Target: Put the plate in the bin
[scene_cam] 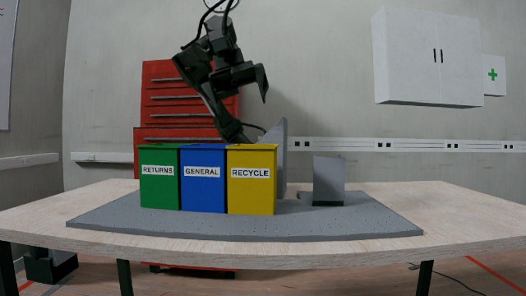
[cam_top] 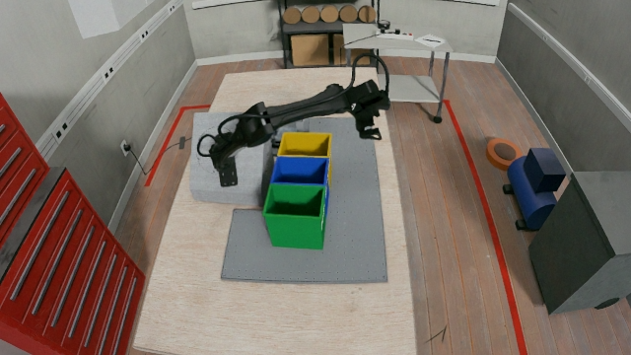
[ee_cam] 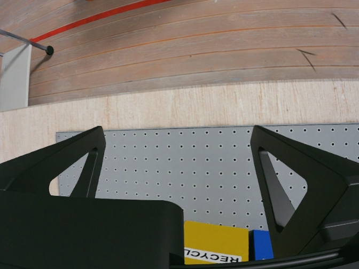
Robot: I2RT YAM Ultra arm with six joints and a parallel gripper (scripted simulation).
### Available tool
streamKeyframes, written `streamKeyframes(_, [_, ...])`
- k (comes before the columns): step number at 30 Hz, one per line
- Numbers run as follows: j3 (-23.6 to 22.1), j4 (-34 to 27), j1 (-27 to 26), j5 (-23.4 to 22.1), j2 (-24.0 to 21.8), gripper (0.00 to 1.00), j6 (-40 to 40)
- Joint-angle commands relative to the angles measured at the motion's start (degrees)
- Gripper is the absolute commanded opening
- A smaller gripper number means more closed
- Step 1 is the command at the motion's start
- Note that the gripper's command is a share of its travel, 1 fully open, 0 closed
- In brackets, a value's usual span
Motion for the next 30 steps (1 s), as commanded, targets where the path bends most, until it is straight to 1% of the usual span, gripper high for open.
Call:
streamKeyframes(1, [4.4, -4.3, 2.3, -2.5, 1.3, 1.00, 2.7])
streamKeyframes(4, [3.0, -3.7, 3.6, -1.9, 1.5, 1.00, 4.3])
streamKeyframes(5, [0.3, -3.6, 3.9, -1.7, 1.7, 1.00, 4.7])
streamKeyframes(7, [-0.8, -2.9, 4.7, -1.4, 1.7, 1.00, 5.6])
streamKeyframes(8, [-0.9, -2.9, 4.7, -1.4, 1.7, 1.00, 5.6])
streamKeyframes(9, [1.2, -2.7, 4.8, -1.5, 1.0, 1.00, 5.7])
streamKeyframes(10, [1.3, -1.6, 4.8, -1.6, -0.5, 1.00, 5.8])
streamKeyframes(11, [1.4, -1.4, 4.8, -1.6, -0.5, 1.00, 5.8])
streamKeyframes(12, [3.3, -5.4, 5.0, -2.4, 2.6, 1.00, 6.8])
streamKeyframes(13, [4.7, -7.5, 5.1, -3.2, 3.3, 1.00, 7.7])
streamKeyframes(17, [4.0, -7.4, 6.0, -3.0, 3.6, 1.00, 8.9])
streamKeyframes(18, [2.1, -7.2, 6.4, -2.8, 3.7, 1.00, 9.4])
streamKeyframes(19, [0.7, -6.9, 6.8, -2.7, 2.6, 1.00, 9.9])
streamKeyframes(21, [-0.4, -5.0, 7.5, -2.5, 2.1, 1.00, 10.7])
streamKeyframes(22, [-0.4, -4.9, 7.5, -2.6, 2.0, 1.00, 10.7])
streamKeyframes(23, [1.0, -4.7, 7.6, -2.6, 1.8, 1.00, 10.8])
streamKeyframes(25, [1.5, -4.6, 7.6, -2.3, 1.4, 1.00, 10.8])
streamKeyframes(26, [3.6, -8.7, 7.8, -3.3, 4.6, 1.00, 11.9])
streamKeyframes(27, [5.0, -10.7, 8.0, -4.0, 5.4, 1.00, 12.8])
streamKeyframes(29, [4.0, -10.4, 8.8, -3.8, 5.5, 1.00, 13.9])
streamKeyframes(30, [2.5, -10.2, 9.2, -3.6, 5.5, 1.00, 14.4])
